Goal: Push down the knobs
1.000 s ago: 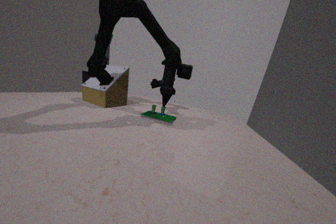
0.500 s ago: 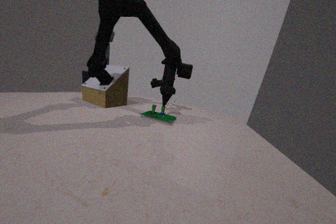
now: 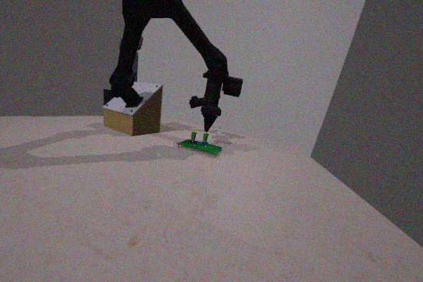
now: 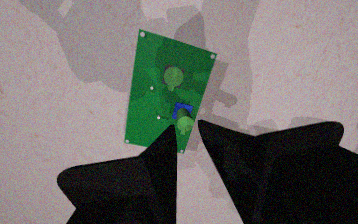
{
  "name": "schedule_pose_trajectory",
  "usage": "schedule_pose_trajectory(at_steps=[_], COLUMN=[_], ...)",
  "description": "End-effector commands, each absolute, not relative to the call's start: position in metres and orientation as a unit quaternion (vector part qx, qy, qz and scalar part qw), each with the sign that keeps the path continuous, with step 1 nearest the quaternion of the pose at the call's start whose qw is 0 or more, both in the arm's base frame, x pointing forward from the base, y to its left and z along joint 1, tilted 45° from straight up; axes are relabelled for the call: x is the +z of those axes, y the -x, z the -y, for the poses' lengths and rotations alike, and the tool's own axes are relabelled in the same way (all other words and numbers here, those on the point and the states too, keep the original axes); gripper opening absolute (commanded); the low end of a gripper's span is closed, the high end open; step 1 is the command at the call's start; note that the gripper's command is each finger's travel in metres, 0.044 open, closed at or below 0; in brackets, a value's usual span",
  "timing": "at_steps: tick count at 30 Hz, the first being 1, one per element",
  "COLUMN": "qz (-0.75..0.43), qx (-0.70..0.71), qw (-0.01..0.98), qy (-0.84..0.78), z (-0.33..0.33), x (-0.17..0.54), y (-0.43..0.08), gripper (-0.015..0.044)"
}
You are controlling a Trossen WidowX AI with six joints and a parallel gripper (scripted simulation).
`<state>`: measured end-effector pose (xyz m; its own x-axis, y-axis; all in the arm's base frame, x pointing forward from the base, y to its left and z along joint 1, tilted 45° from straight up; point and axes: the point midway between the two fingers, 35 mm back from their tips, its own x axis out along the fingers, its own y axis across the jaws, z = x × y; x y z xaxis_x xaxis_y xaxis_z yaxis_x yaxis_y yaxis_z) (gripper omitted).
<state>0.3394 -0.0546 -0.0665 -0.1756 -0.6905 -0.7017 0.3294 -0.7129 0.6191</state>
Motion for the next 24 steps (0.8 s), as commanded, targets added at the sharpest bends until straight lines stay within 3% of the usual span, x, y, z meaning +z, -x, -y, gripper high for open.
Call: schedule_pose_trajectory(at_steps=[1,10,16,24], qz=[0.166,0.138,0.120,0.120], qx=[-0.749,-0.752,-0.754,-0.754], qw=[0.341,0.354,0.365,0.365], qy=[-0.544,-0.538,-0.532,-0.532], z=[0.055,0.035,0.032,0.032], x=[-0.067,-0.035,-0.021,-0.020], y=[-0.339,-0.262,-0.201,-0.199], gripper=[0.0210,0.0440,0.0440,0.0440])
